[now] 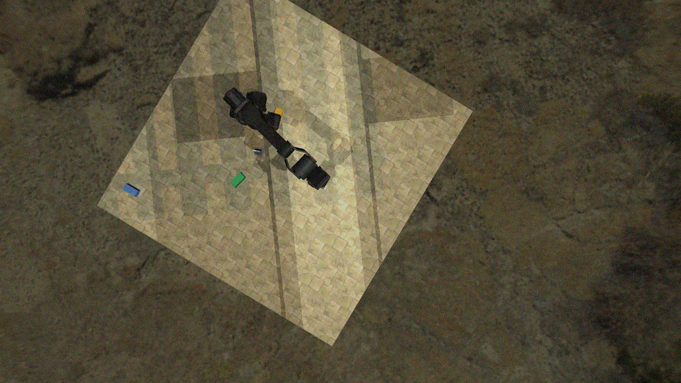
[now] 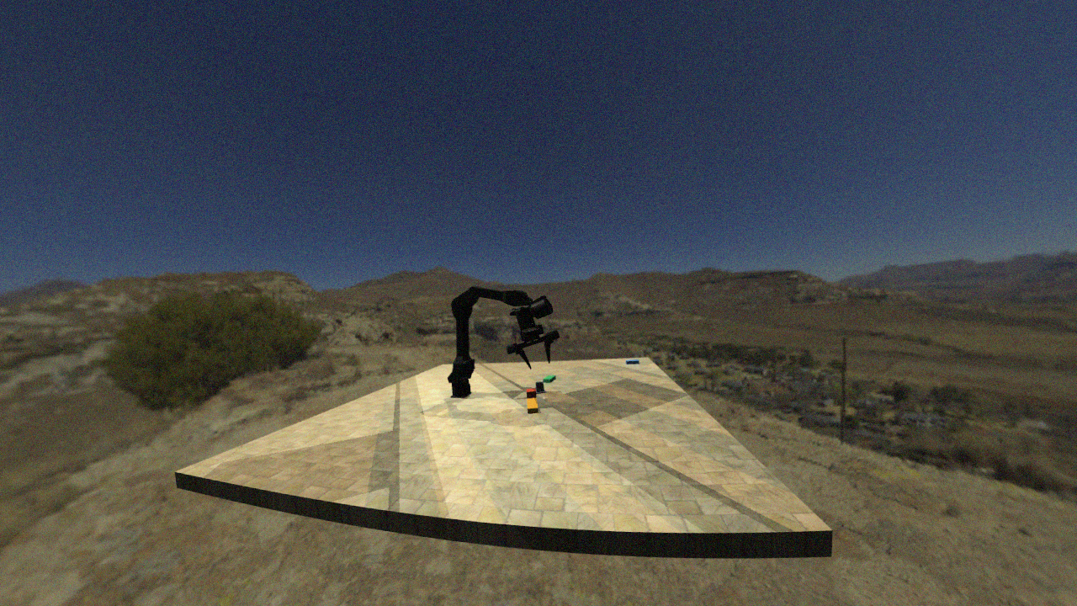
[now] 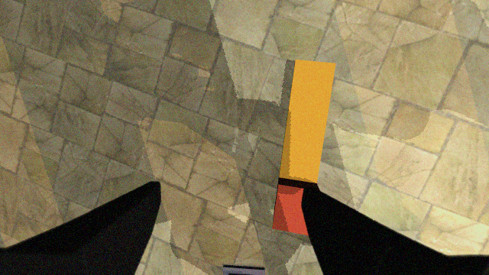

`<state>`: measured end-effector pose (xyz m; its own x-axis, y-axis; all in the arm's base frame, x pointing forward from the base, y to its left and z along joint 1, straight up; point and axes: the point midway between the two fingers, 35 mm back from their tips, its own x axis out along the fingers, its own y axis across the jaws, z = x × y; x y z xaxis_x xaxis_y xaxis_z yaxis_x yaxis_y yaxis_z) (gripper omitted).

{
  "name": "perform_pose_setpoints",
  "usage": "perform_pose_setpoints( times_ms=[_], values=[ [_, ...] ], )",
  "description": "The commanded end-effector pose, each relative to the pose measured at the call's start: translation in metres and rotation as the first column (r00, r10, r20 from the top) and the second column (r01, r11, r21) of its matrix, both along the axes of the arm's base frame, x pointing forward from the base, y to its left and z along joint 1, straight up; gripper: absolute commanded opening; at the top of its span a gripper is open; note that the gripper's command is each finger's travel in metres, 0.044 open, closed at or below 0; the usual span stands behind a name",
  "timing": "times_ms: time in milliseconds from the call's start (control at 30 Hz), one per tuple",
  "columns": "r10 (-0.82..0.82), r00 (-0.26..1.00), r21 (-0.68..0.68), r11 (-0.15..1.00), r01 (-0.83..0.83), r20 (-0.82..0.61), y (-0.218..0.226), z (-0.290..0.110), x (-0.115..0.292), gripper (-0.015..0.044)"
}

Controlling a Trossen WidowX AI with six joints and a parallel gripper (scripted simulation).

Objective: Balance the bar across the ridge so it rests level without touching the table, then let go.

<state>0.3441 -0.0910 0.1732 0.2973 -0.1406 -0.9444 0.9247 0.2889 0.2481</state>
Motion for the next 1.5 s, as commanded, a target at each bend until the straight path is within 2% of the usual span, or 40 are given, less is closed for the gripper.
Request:
perform_pose_setpoints(
  times_ms=[0, 367, 600, 933, 1467],
  values=[
    [-0.007, 0.996, 0.035, 0.999, 0.01, -0.086, -0.013, -0.01, -0.004, 0.0315],
    [-0.019, 0.963, 0.129, 0.99, 0.056, -0.267, -0.041, -0.029, -0.02, 0.0315],
    [-0.019, 0.963, 0.131, 0.99, 0.057, -0.27, -0.042, -0.037, -0.019, 0.0315],
    [-0.019, 0.963, 0.131, 0.99, 0.057, -0.27, -0.042, -0.097, -0.018, 0.0315],
    [-0.019, 0.963, 0.131, 0.99, 0.057, -0.27, -0.043, -0.111, -0.017, 0.0315]
  ],
)
